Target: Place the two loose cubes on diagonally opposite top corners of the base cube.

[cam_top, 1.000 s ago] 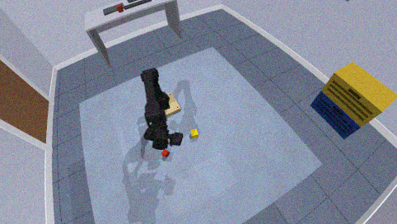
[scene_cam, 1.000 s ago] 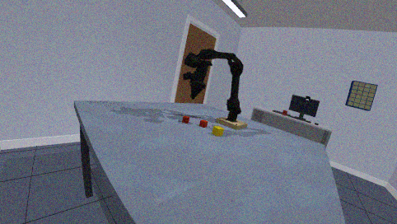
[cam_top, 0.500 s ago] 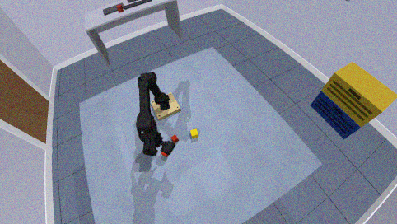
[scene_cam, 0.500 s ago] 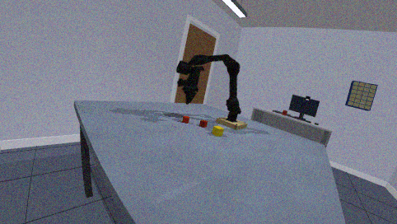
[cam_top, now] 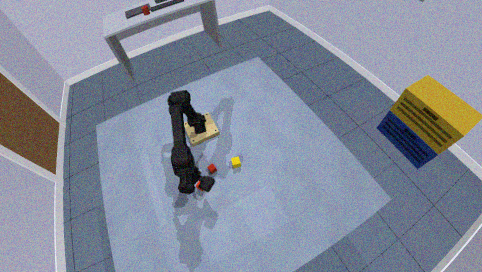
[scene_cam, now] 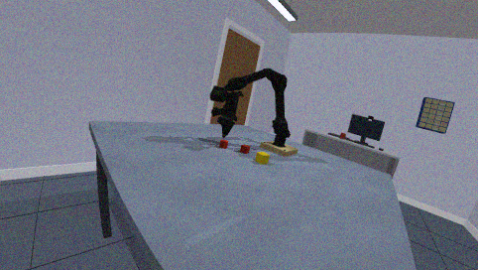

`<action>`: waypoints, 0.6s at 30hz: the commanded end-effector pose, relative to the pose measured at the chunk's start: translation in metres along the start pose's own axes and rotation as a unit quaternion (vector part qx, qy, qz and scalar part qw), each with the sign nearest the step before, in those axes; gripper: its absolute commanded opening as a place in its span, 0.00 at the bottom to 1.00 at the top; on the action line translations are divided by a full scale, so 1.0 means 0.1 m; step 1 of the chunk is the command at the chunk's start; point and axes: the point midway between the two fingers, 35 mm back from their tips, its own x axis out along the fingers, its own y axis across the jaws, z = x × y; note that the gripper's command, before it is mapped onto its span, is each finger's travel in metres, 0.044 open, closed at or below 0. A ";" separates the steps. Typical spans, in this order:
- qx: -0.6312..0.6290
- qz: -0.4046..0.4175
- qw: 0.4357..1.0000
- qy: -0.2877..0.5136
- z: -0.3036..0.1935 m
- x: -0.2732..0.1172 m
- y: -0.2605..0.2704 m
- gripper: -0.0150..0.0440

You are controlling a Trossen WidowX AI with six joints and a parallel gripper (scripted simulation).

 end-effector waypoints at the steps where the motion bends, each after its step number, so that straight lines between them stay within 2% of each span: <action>1: 0.002 -0.001 1.000 0.005 -0.02 0.07 -0.01 0.70; 18: 0.002 -0.001 1.000 0.005 -0.02 0.33 -0.01 0.70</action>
